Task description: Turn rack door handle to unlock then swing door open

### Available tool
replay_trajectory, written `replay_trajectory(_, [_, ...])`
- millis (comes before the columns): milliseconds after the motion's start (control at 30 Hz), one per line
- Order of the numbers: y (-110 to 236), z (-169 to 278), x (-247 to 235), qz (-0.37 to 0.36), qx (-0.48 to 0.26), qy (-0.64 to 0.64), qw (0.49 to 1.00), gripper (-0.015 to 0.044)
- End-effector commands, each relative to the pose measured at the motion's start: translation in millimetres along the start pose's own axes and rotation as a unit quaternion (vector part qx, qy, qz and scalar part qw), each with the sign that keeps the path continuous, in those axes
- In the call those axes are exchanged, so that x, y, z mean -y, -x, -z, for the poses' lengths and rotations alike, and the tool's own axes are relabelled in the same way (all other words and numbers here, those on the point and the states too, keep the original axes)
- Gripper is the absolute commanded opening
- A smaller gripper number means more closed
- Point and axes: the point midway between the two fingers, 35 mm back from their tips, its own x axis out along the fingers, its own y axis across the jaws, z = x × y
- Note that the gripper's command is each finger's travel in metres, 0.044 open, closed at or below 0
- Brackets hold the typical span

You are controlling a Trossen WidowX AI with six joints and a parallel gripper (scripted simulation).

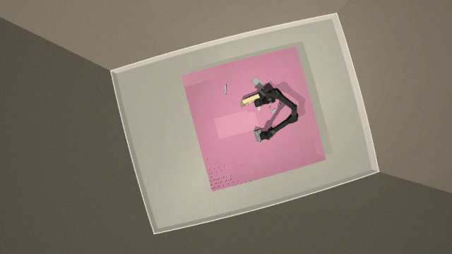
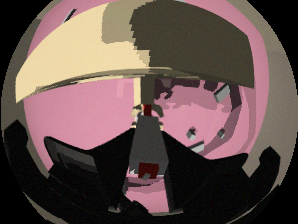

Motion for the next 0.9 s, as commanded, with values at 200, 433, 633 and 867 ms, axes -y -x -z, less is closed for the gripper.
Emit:
replay_trajectory(200, [-0.6, 0.2, 0.1, 0.001, 0.0, -0.218, 0.976, 0.0014])
replay_trajectory(433, [-0.6, 0.2, 0.1, 0.001, 0.0, -0.382, 0.924, 0.0014])
replay_trajectory(633, [-0.6, 0.2, 0.1, 0.001, 0.0, -0.514, 0.858, 0.0014])
replay_trajectory(867, [-0.6, 0.2, 0.1, 0.001, 0.0, -0.654, 0.757, 0.0014])
